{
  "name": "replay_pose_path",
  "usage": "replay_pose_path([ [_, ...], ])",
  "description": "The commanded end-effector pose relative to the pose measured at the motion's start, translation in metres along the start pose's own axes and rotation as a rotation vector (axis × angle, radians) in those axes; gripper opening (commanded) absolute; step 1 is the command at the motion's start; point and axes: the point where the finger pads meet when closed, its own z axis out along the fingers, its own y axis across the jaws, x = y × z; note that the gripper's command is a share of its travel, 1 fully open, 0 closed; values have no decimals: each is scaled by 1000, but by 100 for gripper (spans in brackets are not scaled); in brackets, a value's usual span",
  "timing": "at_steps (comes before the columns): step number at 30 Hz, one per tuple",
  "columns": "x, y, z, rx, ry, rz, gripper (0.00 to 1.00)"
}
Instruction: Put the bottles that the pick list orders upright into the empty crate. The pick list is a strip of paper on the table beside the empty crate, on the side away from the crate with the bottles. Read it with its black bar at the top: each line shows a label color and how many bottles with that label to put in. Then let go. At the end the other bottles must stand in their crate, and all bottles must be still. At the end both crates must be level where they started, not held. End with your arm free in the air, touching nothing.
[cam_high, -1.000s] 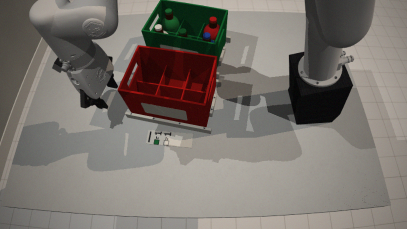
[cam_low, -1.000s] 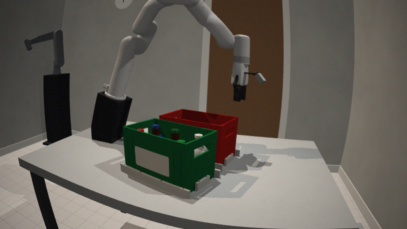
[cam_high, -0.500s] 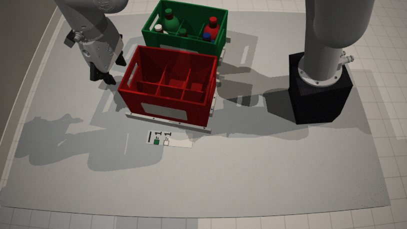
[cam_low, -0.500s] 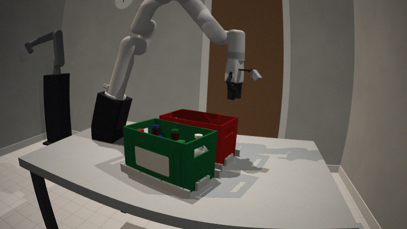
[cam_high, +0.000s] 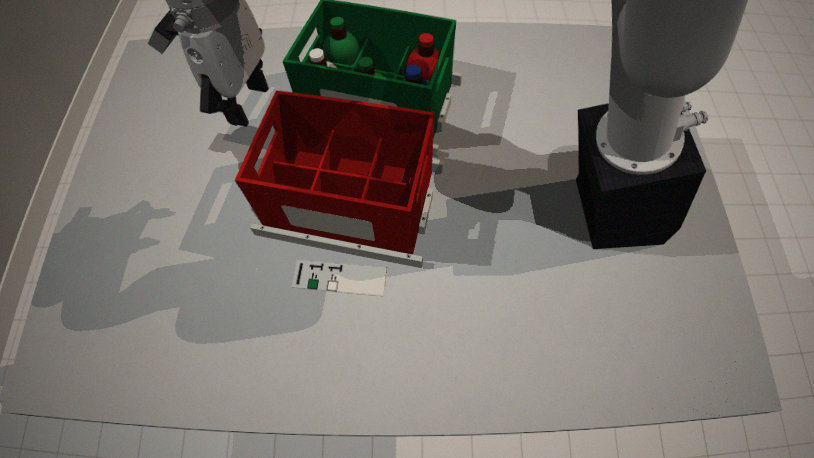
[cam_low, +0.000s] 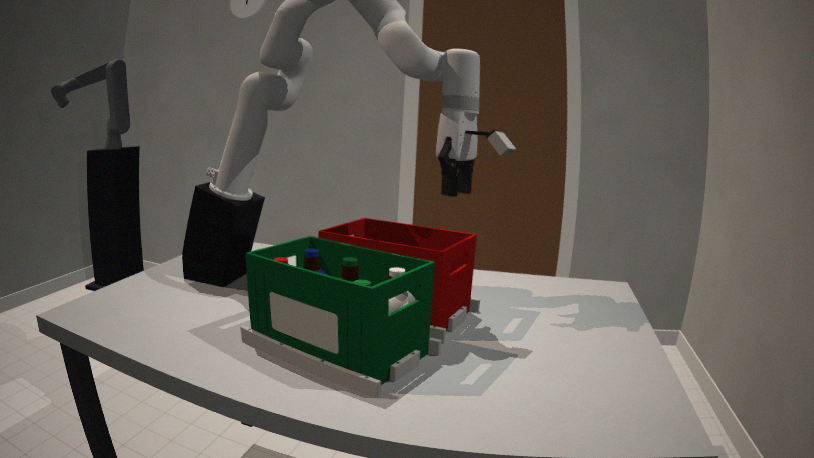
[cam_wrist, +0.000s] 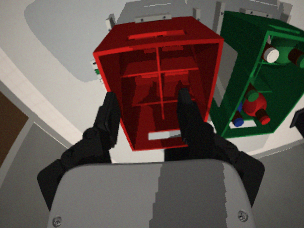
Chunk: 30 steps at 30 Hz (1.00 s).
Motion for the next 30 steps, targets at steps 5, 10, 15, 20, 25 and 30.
replay_pose_path([
  [5,3,34,-9,3,4,-1,65],
  [10,4,59,-14,3,4,-1,65],
  [15,5,83,-19,3,4,-1,65],
  [20,5,98,-22,2,4,-1,65],
  [25,6,122,-27,2,4,-1,65],
  [30,7,147,-32,2,4,-1,65],
])
